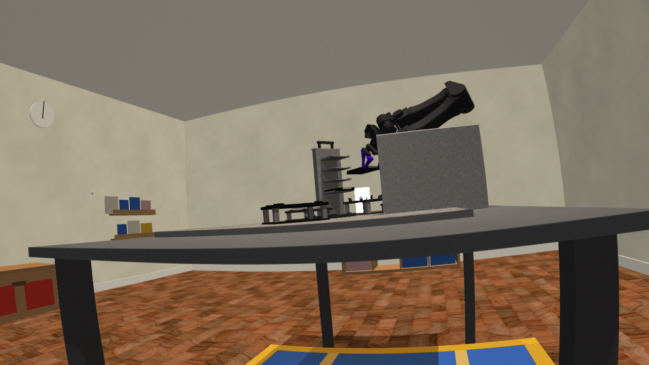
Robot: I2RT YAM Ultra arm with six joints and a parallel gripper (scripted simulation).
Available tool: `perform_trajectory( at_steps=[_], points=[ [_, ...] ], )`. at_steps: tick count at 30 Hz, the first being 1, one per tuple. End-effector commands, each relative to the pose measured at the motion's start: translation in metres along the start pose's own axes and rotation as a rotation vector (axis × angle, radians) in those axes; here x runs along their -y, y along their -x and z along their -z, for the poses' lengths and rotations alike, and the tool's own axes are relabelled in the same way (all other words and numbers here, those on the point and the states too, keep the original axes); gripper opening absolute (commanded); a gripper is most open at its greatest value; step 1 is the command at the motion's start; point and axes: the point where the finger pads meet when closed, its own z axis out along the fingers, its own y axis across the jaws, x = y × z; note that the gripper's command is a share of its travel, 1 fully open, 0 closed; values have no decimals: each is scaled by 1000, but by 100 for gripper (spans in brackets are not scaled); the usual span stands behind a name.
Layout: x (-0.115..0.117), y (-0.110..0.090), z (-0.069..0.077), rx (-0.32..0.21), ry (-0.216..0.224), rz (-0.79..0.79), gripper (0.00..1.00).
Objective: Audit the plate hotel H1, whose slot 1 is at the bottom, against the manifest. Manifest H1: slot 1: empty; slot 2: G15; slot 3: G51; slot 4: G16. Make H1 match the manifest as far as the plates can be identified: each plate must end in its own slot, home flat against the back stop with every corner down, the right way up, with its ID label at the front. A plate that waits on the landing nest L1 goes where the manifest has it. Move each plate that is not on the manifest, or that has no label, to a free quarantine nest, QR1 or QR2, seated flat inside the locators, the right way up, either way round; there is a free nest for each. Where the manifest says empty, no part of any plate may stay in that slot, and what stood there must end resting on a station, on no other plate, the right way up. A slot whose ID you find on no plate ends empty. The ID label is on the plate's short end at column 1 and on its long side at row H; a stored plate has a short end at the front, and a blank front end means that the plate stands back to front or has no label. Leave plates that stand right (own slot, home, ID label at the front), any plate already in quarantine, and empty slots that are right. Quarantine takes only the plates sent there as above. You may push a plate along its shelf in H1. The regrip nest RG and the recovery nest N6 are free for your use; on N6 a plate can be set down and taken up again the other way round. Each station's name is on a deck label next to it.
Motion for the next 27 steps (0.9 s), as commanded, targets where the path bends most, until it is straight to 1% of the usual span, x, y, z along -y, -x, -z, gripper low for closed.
perform_trajectory(
  at_steps=[1, 12, 27],
  points=[
    [0, 3, 0, 9, 3, -4, 86],
    [0, 4, -1, 9, 3, -4, 86],
    [0, 16, -10, 9, 3, -4, 86]
  ],
)
